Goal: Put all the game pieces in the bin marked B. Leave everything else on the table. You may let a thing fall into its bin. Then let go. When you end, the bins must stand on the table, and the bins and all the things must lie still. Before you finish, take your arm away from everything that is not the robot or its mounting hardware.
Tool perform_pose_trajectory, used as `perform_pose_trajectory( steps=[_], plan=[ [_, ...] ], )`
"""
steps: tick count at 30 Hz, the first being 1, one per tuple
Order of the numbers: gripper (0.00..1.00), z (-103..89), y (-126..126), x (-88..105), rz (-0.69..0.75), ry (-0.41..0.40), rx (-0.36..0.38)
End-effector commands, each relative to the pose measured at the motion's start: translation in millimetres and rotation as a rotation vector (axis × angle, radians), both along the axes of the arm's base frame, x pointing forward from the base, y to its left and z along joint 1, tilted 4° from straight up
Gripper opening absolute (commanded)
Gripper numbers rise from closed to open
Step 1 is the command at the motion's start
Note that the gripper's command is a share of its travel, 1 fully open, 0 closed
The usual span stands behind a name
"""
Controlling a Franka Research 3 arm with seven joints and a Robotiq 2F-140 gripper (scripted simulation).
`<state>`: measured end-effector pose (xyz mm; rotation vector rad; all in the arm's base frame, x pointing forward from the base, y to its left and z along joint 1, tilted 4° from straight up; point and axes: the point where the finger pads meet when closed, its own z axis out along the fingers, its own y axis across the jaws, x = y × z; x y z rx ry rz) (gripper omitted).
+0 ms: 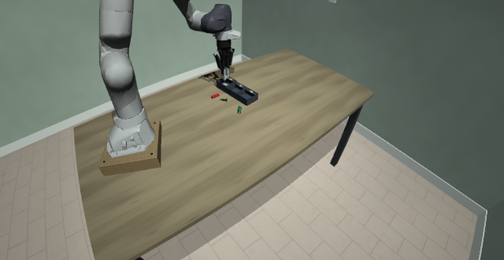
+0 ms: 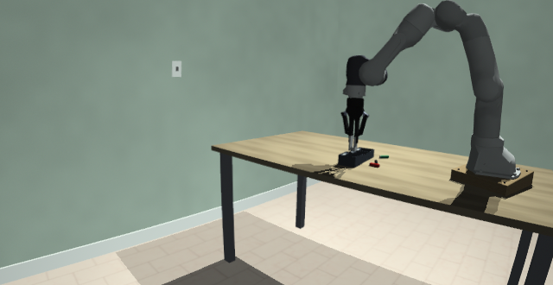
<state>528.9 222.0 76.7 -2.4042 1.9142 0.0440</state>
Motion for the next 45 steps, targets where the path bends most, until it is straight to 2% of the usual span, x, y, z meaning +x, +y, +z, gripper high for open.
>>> perform_pose_trajectory(
  steps=[1, 16, 37, 38, 45],
  plan=[
    [0.07, -4.0, 0, -0.6, 0.012, 0.0, -0.002],
    [0.07, -33.9, 2, -0.1, 0.012, 0.0, -0.002],
    [0.07, -35.2, 3, 3.3, 0.012, 0.0, -0.002],
    [0.19, -35.2, 3, 3.3, 0.012, 0.0, -0.002],
    [0.19, -35.2, 3, 3.3, 0.012, 0.0, -0.002]
  ],
)
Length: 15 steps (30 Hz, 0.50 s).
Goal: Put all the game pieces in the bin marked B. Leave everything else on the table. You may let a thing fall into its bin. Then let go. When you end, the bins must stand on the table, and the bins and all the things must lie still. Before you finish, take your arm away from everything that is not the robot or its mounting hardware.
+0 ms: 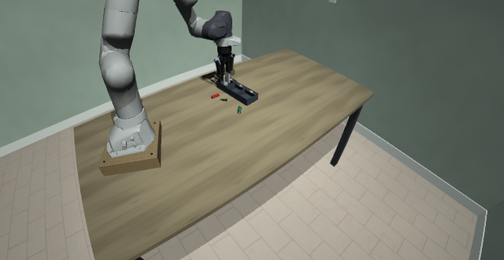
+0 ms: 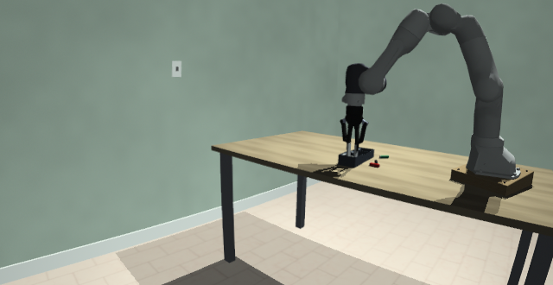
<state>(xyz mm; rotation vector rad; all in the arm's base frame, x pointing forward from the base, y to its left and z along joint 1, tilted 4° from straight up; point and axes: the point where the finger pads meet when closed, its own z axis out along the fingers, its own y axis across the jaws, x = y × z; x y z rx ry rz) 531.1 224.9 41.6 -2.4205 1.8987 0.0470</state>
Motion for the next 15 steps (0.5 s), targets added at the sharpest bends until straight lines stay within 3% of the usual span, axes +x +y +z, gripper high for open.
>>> perform_pose_trajectory(
  steps=[1, 15],
  plan=[
    [0.19, -0.2, 0.3, 1.1, -0.003, -0.003, 0.0],
    [0.19, 6.5, -0.1, 0.9, -0.003, -0.003, 0.0]
  ],
)
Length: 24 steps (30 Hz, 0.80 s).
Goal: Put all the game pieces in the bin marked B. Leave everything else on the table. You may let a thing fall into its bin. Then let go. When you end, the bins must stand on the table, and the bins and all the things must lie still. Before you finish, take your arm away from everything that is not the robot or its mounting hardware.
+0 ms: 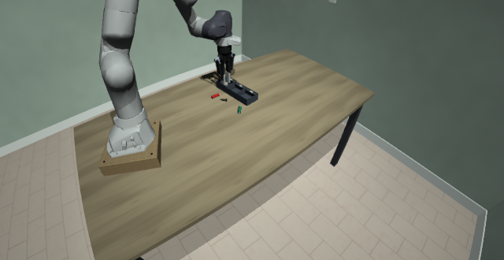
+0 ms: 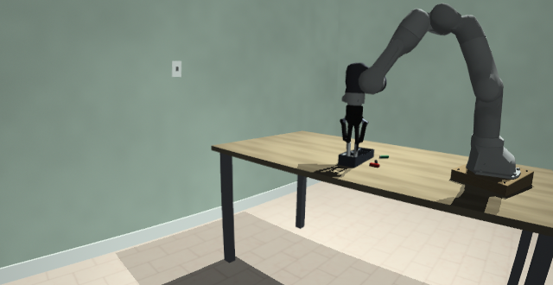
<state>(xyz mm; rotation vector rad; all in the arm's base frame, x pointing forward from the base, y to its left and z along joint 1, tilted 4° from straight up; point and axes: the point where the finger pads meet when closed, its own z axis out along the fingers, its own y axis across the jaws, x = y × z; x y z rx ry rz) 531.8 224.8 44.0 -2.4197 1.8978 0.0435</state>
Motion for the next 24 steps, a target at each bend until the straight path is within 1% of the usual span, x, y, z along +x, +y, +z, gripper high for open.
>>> perform_pose_trajectory(
  steps=[1, 19, 21, 24],
  plan=[
    [0.19, 5.4, 0, 0.2, -0.003, 0.0, 0.0],
    [0.19, 26.7, -2, -0.2, -0.003, 0.0, 0.0],
    [0.19, 34.7, -2, -0.3, -0.003, 0.0, 0.0],
    [0.19, 34.7, -2, -0.3, -0.003, 0.0, 0.0]
  ],
)
